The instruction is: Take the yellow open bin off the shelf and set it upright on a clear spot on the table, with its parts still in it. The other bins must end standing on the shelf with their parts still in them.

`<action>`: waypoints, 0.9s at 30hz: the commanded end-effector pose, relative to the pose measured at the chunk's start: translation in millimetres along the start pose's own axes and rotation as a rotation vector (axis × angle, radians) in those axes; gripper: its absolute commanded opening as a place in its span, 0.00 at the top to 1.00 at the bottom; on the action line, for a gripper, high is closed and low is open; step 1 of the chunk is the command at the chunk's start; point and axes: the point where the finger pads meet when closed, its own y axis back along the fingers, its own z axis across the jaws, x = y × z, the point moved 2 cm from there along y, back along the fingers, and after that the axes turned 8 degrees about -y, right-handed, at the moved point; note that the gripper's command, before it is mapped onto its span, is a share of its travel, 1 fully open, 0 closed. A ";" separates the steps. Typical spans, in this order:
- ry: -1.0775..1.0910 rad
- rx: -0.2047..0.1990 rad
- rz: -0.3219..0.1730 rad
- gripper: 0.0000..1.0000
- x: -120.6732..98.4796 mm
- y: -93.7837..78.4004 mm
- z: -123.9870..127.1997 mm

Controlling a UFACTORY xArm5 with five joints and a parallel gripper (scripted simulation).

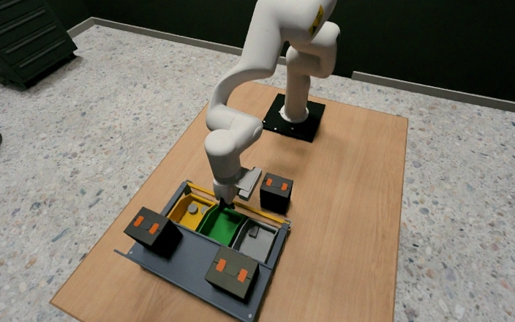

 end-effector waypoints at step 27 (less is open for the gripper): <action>0.000 -0.004 0.003 0.52 0.1 -14.7 1.2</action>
